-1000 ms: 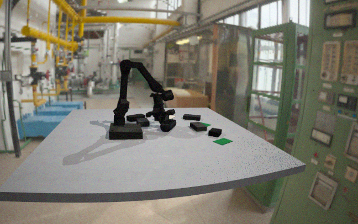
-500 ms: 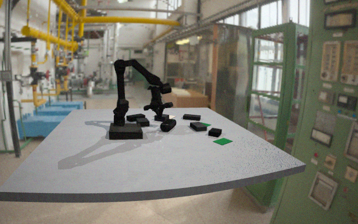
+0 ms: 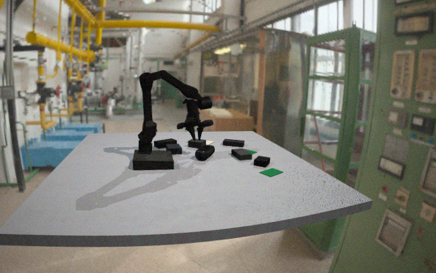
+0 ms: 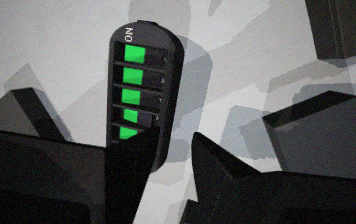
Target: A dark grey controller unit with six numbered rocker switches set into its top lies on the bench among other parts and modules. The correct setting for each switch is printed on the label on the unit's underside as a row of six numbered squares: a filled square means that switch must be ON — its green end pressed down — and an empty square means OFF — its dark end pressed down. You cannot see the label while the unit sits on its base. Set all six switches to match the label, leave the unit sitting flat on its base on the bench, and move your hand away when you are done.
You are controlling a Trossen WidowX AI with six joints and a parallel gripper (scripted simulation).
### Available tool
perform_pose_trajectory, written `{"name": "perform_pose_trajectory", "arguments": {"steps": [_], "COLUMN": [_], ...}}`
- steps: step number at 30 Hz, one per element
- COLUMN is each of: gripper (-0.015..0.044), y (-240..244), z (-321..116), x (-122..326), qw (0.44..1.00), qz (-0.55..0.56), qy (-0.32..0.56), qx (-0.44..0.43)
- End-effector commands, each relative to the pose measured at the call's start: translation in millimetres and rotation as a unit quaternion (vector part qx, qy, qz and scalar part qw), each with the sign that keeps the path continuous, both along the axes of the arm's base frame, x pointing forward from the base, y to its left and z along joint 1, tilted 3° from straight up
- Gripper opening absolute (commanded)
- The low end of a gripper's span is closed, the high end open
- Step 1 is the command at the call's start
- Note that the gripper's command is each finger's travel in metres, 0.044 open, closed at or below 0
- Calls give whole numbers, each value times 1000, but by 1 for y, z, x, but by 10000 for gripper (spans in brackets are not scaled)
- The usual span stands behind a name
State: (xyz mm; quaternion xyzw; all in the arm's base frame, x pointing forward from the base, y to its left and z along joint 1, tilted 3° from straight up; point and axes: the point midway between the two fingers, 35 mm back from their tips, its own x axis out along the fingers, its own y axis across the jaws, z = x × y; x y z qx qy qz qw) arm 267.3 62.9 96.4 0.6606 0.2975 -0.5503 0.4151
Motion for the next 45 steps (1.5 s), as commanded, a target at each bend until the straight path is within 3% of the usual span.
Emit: {"name": "perform_pose_trajectory", "arguments": {"steps": [1, 5, 17, 28, 45], "gripper": [210, 315, 0, 0, 440], "y": [-1, -1, -1, -1, 0], "z": [24, 24, 24, 24, 23], "x": [0, 0, 0, 0, 0], "qw": [1000, 1000, 1000, 1000, 1000], "qz": [1, 1, 1, 1, -1], "qy": [-10, -10, -10, -10, -9], "qx": [3, 3, 3, 3, 3]}}
